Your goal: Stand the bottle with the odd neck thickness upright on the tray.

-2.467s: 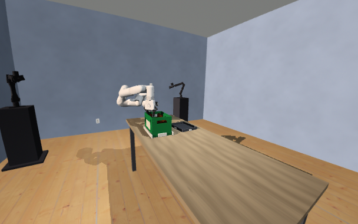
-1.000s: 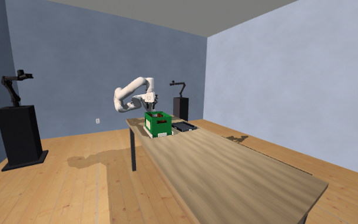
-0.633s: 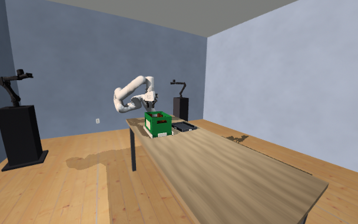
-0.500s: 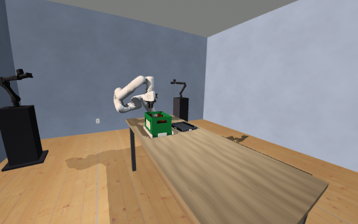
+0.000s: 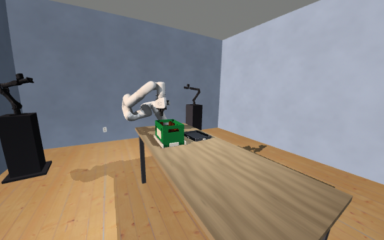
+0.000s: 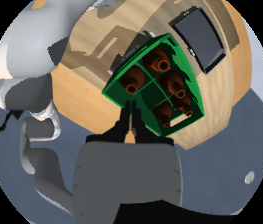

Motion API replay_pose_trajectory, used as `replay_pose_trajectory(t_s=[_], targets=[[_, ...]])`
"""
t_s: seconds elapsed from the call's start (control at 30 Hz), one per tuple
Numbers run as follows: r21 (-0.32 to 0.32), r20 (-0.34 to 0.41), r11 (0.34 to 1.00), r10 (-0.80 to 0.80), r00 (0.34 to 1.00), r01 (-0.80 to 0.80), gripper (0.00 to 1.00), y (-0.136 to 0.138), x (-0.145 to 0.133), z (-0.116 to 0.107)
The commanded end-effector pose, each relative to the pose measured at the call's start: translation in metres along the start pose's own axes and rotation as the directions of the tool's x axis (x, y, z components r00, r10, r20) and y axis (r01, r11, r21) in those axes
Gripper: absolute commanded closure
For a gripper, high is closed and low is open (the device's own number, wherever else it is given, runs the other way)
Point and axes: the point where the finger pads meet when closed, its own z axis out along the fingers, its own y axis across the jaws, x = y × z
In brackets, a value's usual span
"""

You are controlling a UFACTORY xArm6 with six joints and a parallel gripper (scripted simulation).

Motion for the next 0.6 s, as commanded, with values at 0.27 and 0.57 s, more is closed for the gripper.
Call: replay_pose_trajectory(t_s=[0.27,0.57], targets=[[-0.001,0.000,1.000,0.000,1.000,0.000,1.00,0.000,0.000,0.000],[-0.005,0.007,1.000,0.000,1.000,0.000,1.00,0.026,0.022,-0.004]])
